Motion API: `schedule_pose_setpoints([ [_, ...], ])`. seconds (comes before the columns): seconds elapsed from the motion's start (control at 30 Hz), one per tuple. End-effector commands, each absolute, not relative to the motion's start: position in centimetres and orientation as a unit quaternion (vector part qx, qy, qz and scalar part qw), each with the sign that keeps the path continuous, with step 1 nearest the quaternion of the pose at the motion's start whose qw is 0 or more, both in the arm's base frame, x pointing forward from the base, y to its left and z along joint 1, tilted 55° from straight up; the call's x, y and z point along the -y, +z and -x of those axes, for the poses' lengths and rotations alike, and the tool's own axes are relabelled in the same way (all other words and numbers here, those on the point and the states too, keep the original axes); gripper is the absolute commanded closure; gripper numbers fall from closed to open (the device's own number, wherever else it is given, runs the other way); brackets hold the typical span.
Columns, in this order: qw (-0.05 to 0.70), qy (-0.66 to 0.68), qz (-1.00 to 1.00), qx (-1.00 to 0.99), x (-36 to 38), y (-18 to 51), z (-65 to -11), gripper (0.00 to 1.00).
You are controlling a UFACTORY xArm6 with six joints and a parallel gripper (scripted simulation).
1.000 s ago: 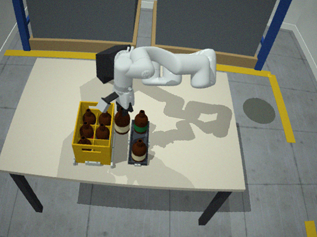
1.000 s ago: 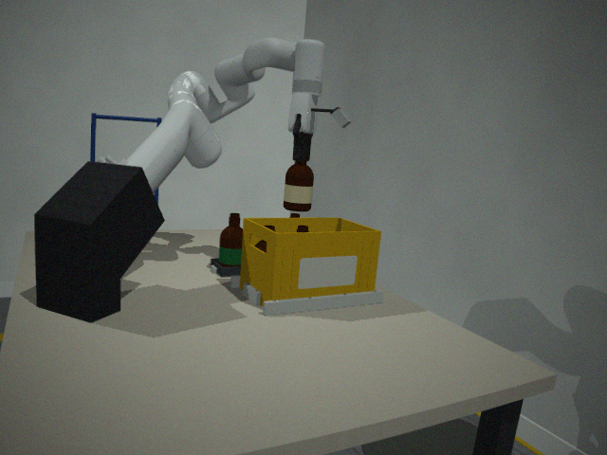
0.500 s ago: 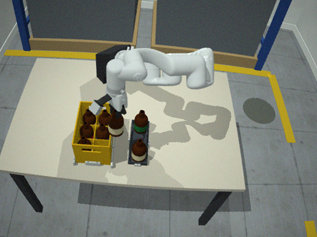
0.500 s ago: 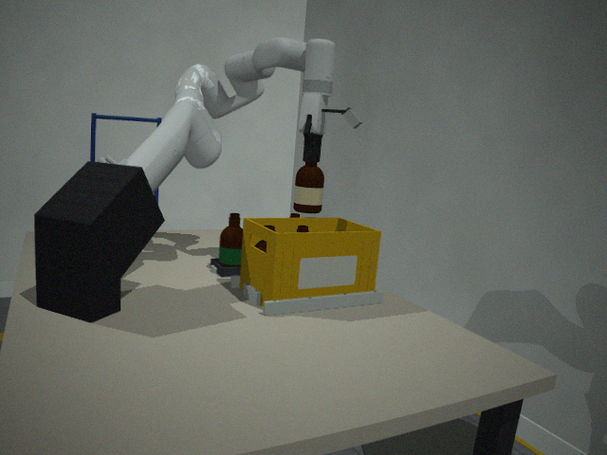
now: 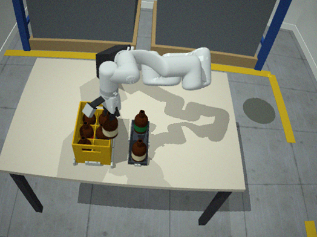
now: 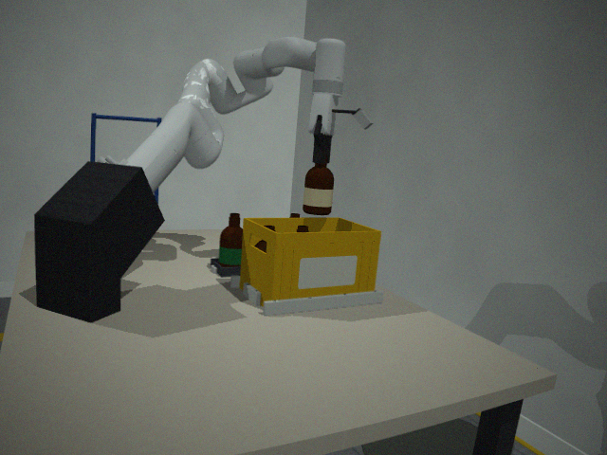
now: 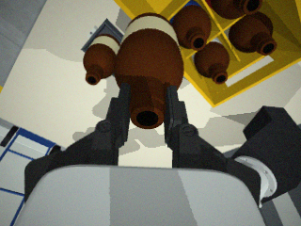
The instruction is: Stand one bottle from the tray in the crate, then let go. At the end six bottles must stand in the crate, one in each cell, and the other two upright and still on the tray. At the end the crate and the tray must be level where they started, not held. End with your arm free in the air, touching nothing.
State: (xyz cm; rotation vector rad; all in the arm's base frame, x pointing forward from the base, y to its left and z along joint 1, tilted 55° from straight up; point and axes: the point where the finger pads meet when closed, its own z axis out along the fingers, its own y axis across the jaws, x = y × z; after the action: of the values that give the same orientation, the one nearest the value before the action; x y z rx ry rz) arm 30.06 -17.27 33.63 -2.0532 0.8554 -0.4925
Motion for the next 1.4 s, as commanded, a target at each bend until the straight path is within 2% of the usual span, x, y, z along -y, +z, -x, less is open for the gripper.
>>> schedule_pose_setpoints([
  [0.0, 0.418, -0.197, 0.819, -0.341, 18.1, 33.5, -30.6, 1.00],
  [1.37, 0.418, -0.197, 0.819, -0.341, 21.3, 32.8, -32.8, 1.00],
])
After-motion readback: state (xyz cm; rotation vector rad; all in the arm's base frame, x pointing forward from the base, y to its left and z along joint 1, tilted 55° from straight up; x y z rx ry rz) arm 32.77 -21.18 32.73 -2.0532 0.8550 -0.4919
